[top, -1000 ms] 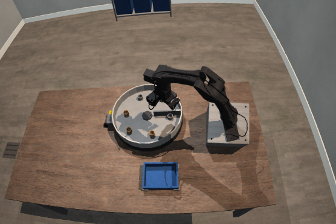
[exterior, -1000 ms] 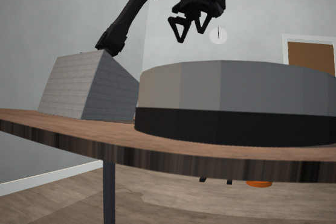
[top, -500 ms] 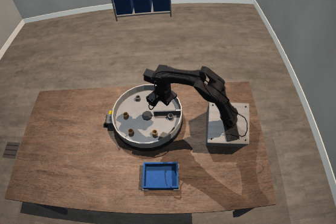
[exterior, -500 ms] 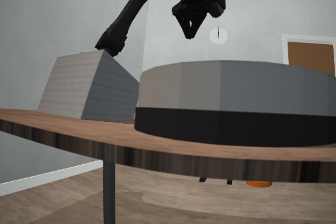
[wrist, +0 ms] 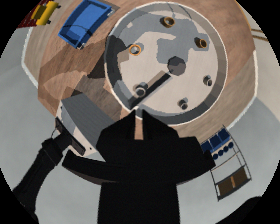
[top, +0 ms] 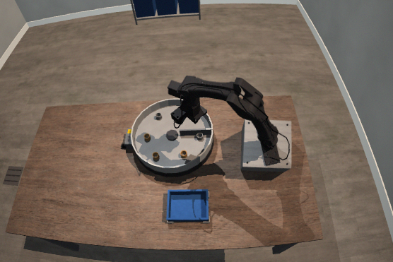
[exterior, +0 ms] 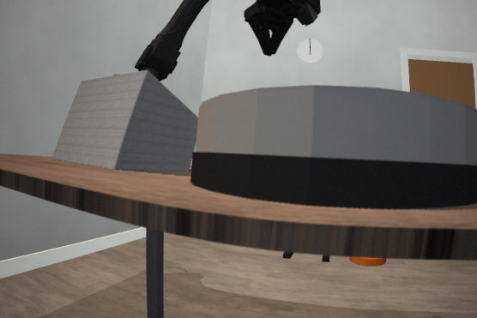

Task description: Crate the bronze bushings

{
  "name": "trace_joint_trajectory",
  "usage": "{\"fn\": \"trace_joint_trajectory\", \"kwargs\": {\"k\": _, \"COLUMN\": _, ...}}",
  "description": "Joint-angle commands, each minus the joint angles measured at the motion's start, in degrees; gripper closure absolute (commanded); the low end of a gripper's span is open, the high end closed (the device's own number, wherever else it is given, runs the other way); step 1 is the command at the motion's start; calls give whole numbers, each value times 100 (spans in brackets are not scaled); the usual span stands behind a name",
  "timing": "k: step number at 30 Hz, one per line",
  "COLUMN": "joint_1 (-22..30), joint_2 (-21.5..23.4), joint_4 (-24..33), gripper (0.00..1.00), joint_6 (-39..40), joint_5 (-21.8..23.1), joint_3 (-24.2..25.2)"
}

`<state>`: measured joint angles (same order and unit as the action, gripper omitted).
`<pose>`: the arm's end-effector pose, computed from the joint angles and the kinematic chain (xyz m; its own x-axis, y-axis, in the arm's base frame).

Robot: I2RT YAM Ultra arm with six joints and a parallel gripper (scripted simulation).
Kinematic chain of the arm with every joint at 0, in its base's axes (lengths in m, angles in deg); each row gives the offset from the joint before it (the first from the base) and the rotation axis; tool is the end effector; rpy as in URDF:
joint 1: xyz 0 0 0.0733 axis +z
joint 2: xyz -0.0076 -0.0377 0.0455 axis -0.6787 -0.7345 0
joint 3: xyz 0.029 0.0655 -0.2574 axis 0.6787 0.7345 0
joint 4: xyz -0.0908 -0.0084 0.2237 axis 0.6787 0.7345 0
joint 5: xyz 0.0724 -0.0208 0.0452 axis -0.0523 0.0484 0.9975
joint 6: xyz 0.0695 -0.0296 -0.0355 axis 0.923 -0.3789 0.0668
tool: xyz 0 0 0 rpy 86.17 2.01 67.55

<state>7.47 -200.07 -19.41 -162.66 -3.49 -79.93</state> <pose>0.2886 -0.1769 0.1538 -0.7891 -0.5643 -0.2428 -0.6094 0.7688 0.1939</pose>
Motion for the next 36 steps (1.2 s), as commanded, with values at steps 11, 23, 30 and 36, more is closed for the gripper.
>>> {"fn": "trace_joint_trajectory", "kwargs": {"k": 11, "joint_1": -39, "joint_2": -67, "joint_4": -18, "gripper": 85, "joint_6": -41, "joint_5": 1, "joint_3": -113}}
{"fn": "trace_joint_trajectory", "kwargs": {"k": 23, "joint_1": -39, "joint_2": -67, "joint_4": -18, "gripper": 85, "joint_6": -41, "joint_5": 1, "joint_3": -113}}
{"fn": "trace_joint_trajectory", "kwargs": {"k": 30, "joint_1": -39, "joint_2": -67, "joint_4": -18, "gripper": 85, "joint_6": -41, "joint_5": 1, "joint_3": -113}}
{"fn": "trace_joint_trajectory", "kwargs": {"k": 36, "joint_1": -39, "joint_2": -67, "joint_4": -18, "gripper": 85, "joint_6": -41, "joint_5": 1, "joint_3": -113}}
